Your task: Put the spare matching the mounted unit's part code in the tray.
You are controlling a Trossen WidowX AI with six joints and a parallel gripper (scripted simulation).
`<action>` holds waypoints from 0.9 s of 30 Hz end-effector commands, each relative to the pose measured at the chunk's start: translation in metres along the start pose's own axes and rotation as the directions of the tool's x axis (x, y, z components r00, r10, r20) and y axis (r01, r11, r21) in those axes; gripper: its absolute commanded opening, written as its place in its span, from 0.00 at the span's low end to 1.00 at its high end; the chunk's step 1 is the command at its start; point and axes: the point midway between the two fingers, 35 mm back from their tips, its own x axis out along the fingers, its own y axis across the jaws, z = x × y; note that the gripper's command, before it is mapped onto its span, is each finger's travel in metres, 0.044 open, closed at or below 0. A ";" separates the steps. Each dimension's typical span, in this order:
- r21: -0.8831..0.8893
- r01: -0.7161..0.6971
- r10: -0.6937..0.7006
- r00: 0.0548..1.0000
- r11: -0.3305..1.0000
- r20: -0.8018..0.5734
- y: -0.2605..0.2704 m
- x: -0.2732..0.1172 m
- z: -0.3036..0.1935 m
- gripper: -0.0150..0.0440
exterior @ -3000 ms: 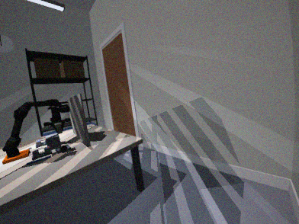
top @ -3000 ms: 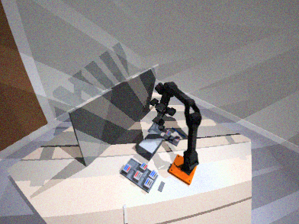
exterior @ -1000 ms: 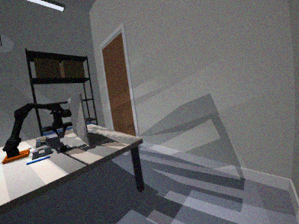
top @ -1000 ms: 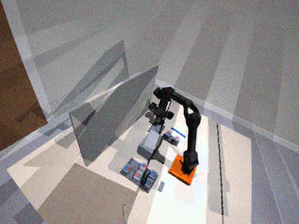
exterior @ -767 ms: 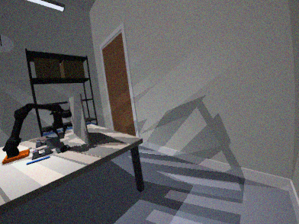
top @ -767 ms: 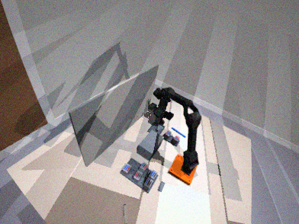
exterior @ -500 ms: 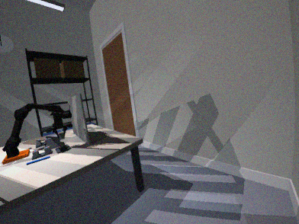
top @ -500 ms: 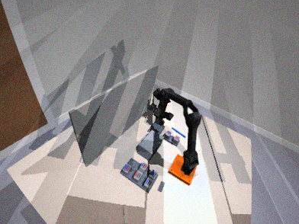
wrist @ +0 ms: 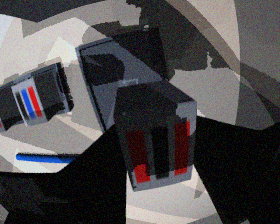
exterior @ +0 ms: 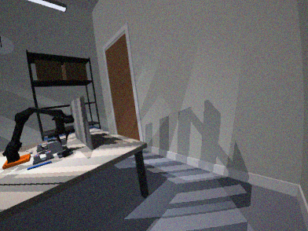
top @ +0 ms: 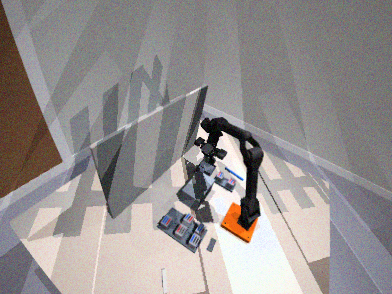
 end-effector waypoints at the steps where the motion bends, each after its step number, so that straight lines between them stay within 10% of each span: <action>1: -0.004 -0.001 0.001 1.000 1.000 0.000 0.000 0.004 0.000 0.25; 27: -0.004 -0.001 0.001 1.000 1.000 0.000 0.001 0.022 0.000 0.25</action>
